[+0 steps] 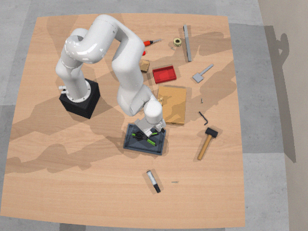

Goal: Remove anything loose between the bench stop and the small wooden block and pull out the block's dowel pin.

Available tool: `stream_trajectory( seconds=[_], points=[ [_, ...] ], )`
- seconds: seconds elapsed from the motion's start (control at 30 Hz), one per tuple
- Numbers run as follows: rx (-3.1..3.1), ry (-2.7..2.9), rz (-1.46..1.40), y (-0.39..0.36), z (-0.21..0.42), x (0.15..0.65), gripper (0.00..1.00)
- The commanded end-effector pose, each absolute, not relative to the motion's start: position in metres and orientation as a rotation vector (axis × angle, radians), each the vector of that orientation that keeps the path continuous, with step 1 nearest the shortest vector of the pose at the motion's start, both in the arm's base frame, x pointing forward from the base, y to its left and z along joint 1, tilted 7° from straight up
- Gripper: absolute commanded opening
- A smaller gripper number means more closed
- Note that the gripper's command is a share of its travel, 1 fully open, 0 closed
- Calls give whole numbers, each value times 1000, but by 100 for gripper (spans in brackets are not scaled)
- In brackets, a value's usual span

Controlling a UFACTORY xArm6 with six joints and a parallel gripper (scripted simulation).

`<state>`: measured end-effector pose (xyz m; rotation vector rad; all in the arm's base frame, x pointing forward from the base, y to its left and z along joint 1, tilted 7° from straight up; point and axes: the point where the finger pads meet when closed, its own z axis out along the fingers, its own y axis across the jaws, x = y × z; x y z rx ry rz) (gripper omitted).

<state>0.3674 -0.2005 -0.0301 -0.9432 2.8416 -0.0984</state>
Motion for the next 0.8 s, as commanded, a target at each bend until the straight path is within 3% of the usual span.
stream_trajectory(
  seconds=[0.0,0.43,0.77],
  points=[
    [-542,2963,-99,-217,-31,361,28],
    [220,3011,-71,-235,-34,350,28],
    [392,2991,-62,-241,-35,346,28]
  ],
)
